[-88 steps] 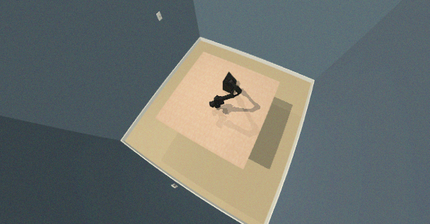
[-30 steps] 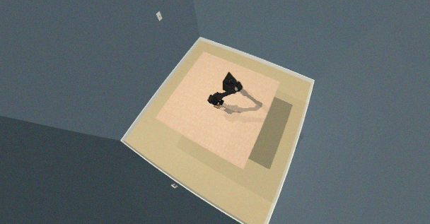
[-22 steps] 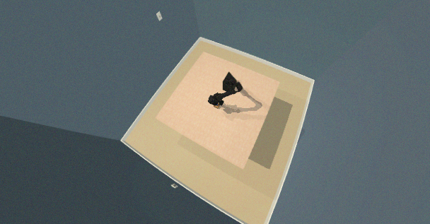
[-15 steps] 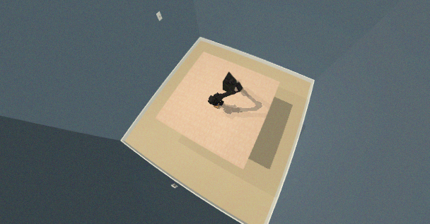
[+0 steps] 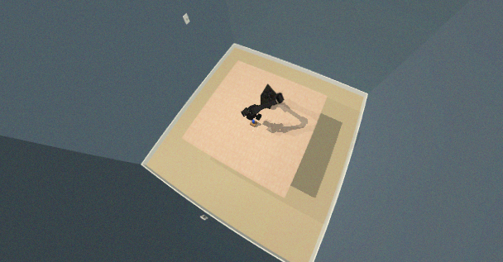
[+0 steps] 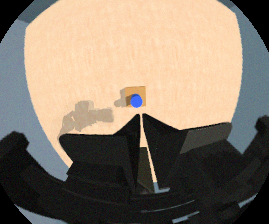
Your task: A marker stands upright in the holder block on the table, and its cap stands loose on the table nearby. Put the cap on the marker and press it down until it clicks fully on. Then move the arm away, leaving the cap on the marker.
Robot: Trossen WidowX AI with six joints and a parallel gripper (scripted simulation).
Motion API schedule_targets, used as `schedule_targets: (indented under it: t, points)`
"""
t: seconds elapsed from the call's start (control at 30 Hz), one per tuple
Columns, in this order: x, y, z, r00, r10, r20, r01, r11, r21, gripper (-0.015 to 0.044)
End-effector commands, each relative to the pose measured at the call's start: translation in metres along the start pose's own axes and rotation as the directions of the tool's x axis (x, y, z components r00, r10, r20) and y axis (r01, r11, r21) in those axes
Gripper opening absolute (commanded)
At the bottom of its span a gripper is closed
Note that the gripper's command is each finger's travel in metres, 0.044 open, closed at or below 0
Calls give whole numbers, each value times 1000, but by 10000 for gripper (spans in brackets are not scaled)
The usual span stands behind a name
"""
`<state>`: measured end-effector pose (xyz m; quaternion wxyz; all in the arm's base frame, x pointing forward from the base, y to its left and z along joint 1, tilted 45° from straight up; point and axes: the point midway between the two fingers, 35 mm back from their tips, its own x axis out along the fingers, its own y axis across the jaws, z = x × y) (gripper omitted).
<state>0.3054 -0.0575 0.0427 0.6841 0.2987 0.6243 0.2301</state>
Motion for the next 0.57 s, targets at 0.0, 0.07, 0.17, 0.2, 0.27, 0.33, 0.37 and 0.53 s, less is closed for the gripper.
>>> schedule_targets:
  t: [0.0, 0.07, 0.17, 0.2, 0.27, 0.33, 0.37, 0.53]
  points:
    - [0, 1, -3, 1000, 3, -21, -3, 1000, -3, 79]
    - [0, 1, -3, 1000, 3, -21, -3, 1000, -3, 131]
    - [0, 1, -3, 1000, 3, -21, -3, 1000, -3, 210]
    - [0, 1, -3, 1000, 3, -21, -3, 1000, -3, 236]
    - [0, 1, -3, 1000, 3, -21, -3, 1000, -3, 289]
    - [0, 1, -3, 1000, 3, -21, -3, 1000, -3, 341]
    - [0, 1, -3, 1000, 3, -21, -3, 1000, -3, 368]
    - [0, 1, -3, 1000, 3, -21, -3, 1000, -3, 440]
